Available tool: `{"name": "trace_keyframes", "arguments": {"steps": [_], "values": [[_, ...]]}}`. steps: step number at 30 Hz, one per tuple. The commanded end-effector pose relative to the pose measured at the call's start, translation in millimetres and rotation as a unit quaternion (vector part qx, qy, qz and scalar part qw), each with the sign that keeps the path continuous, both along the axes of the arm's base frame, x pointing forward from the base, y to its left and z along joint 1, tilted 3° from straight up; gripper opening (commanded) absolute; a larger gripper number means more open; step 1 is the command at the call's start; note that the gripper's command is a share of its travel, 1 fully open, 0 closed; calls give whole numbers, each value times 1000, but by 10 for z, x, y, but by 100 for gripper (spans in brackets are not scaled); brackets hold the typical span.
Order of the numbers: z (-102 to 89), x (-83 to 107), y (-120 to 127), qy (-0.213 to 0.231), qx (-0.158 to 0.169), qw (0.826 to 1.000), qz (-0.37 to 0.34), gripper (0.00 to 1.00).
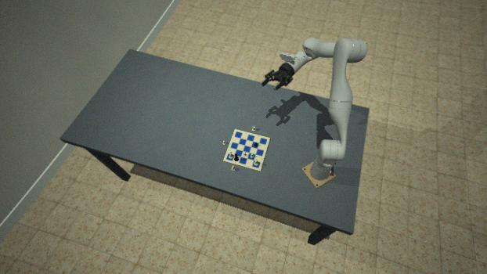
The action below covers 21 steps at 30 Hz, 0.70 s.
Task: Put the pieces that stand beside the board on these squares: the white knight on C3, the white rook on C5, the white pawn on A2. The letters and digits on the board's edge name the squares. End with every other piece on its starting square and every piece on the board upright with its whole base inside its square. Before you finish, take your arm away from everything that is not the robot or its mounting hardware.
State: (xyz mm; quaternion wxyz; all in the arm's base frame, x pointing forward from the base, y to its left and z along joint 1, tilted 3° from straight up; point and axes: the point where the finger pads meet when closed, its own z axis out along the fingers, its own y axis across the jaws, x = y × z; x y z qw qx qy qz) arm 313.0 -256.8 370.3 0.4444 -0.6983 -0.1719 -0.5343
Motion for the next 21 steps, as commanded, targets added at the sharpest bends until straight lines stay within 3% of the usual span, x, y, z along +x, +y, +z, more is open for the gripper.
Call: {"name": "trace_keyframes", "arguments": {"steps": [1,21], "values": [[7,0,1,0,-1,1000,0,100],[-21,5,-7,-1,-6,1000,3,100]]}}
